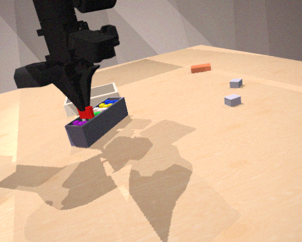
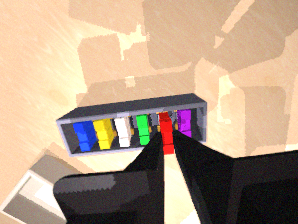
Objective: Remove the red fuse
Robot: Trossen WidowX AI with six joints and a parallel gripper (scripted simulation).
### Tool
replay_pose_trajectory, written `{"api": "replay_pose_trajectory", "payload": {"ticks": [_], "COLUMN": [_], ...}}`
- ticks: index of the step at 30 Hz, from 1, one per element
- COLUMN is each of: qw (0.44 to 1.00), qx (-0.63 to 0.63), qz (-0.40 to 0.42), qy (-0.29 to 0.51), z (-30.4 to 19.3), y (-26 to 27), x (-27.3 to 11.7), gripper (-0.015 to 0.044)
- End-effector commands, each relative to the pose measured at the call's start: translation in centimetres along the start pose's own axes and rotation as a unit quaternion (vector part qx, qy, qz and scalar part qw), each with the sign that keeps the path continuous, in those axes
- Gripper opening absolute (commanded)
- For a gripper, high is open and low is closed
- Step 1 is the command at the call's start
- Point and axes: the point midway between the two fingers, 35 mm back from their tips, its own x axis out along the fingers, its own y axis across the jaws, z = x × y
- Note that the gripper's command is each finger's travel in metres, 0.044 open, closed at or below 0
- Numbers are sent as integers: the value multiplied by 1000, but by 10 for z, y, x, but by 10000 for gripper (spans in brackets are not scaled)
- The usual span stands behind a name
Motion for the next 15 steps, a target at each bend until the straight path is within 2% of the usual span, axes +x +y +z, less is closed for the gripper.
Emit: {"api": "replay_pose_trajectory", "payload": {"ticks": [1, 15], "qw": [1000, 1000], "qx": [2, 1], "qz": [2, 2], "qy": [1, 1], "z": [0, 0], "y": [1, 1], "x": [-3, -10], "gripper": [0, 0]}}
